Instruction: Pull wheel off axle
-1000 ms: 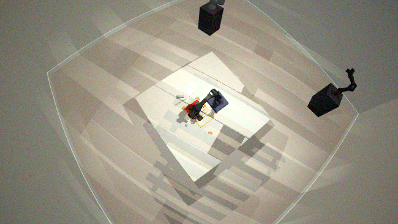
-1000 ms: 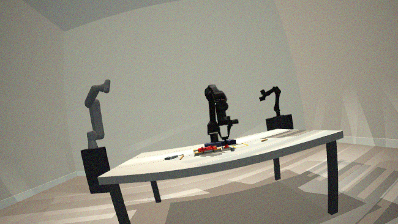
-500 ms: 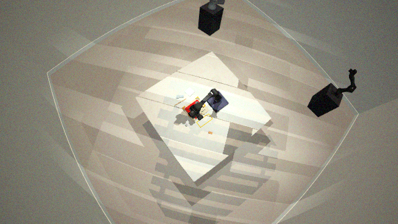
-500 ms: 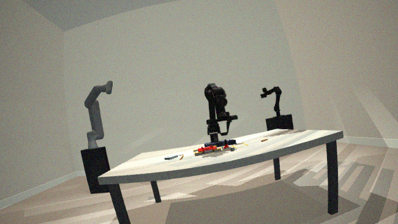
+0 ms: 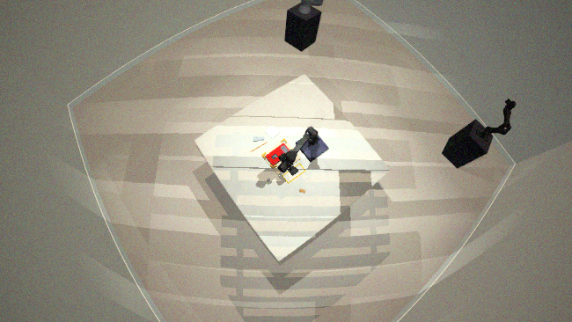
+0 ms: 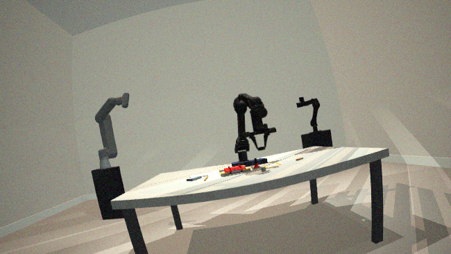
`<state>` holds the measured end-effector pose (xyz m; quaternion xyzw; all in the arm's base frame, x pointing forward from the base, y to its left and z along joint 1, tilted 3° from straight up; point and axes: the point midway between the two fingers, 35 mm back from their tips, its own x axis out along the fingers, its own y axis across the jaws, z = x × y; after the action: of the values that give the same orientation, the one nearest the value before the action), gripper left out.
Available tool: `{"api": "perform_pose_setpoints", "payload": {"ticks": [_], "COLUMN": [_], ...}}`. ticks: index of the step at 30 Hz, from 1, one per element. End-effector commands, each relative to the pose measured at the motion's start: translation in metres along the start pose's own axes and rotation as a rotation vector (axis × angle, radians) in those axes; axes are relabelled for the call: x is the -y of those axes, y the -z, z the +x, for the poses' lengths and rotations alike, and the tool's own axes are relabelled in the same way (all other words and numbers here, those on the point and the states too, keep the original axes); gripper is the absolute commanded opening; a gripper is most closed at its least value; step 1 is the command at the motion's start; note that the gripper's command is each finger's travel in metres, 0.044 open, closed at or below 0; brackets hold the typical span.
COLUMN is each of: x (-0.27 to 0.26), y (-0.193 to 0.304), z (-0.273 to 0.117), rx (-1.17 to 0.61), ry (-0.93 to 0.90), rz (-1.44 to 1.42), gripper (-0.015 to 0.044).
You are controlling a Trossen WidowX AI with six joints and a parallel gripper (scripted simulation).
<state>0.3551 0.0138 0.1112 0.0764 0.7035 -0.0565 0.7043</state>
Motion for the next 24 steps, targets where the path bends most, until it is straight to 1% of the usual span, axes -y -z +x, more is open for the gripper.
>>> {"api": "perform_pose_setpoints", "payload": {"ticks": [1,8,13,24], "x": [-0.023,-0.049,-0.050,-0.050], "y": [0.017,0.040,0.040,0.040], "z": [-0.001,-0.003,-0.002,0.022], "rx": [-0.005,-0.007,-0.007,-0.007], "ry": [-0.007,-0.011,-0.011,-0.011], "rz": [0.002,0.001,0.000,0.000], "gripper": [0.0000,0.0000,0.0000,0.0000]}}
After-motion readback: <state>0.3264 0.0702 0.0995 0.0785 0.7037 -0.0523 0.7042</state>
